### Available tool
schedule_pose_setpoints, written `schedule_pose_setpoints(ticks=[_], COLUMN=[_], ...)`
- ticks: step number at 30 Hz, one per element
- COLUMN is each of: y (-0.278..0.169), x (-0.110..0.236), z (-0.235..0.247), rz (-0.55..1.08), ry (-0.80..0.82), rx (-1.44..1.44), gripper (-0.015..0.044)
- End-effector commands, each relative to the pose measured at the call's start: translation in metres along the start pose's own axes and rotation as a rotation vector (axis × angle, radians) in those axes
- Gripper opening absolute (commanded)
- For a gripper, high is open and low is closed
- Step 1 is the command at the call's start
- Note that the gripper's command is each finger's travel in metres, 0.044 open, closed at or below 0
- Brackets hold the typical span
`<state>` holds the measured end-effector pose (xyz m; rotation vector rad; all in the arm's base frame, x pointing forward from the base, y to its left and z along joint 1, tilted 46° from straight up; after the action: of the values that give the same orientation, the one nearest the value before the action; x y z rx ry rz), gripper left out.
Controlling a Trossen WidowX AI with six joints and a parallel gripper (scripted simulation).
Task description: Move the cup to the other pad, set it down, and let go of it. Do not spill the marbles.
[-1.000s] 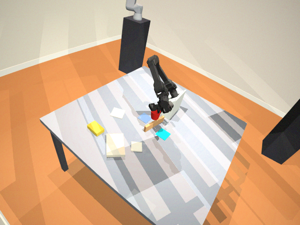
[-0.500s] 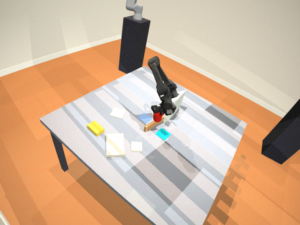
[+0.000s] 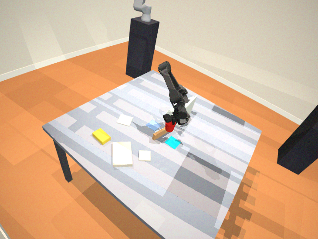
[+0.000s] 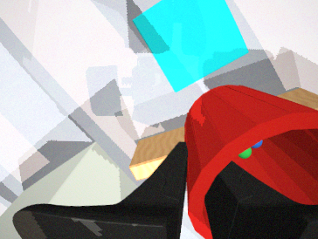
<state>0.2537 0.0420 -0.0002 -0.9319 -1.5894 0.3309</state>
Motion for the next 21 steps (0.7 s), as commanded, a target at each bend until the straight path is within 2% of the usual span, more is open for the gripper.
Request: schedule_pose_setpoints(ticks=[1,21], y=[0.010,0.047], x=[0.002,0.005], z=[0.001,0.005], rz=[-0.007,-0.010], ry=[-0.002,-0.002], rx=[-0.003,-0.004], gripper=[0.0000,0.0000])
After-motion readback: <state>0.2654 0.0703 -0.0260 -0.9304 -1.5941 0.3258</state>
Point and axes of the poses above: the point midway between the two fingers, 35 mm back from their tips, its own x axis back along the fingers, its own z axis across the jaws, y = z × x, the point moved 5 cm from there along x, back along the fingers, and after that the axes turned 14 degrees about x, right-handed, at the moved point
